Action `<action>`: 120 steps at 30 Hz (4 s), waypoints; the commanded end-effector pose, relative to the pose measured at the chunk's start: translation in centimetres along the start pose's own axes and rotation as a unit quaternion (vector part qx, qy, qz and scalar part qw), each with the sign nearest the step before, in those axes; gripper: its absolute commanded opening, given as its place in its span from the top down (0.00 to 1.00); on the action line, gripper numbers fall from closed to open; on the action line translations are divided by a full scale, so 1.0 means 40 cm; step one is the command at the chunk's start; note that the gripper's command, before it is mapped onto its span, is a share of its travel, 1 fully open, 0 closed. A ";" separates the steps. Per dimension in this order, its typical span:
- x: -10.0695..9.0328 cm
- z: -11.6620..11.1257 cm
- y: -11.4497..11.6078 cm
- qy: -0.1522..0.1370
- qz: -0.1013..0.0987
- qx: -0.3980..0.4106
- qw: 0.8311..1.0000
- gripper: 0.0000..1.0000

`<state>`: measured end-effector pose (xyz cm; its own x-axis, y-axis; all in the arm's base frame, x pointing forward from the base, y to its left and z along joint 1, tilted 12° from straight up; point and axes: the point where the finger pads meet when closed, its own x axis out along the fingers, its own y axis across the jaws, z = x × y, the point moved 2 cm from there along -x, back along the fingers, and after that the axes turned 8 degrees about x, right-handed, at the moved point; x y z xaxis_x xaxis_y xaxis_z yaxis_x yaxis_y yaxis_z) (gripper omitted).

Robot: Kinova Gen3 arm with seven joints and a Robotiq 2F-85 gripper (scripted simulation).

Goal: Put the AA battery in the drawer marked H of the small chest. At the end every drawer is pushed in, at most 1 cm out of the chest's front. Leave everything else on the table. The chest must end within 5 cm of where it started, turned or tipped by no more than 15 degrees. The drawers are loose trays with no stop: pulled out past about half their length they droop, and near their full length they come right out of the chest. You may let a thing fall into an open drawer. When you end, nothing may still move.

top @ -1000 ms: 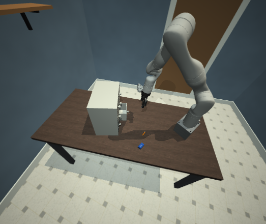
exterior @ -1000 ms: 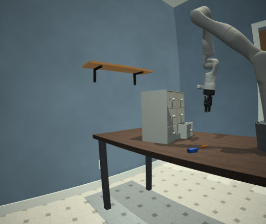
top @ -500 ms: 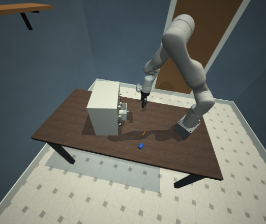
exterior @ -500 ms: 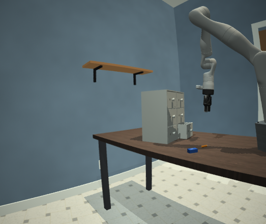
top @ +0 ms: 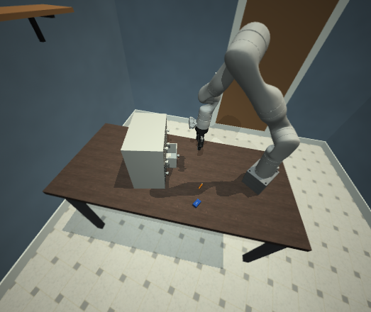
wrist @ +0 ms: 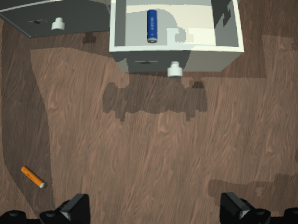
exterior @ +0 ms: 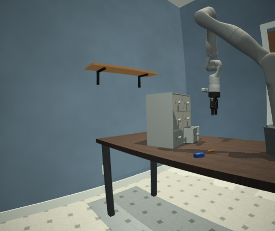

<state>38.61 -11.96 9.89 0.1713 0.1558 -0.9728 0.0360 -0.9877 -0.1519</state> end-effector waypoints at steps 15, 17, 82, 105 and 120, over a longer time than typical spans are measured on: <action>-0.002 -0.005 -0.002 -0.013 0.002 -0.002 1.000 0.00; -0.002 -0.005 -0.002 -0.014 0.002 -0.002 1.000 0.00; -0.047 0.076 0.035 -0.018 0.003 -0.002 1.000 0.00; -0.120 0.209 0.095 -0.018 0.003 -0.002 1.000 0.00; -0.114 0.205 0.093 -0.005 0.000 -0.003 1.000 0.00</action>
<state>30.00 -16.32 12.33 0.1561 0.1553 -0.9755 0.0465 -0.9876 -0.1498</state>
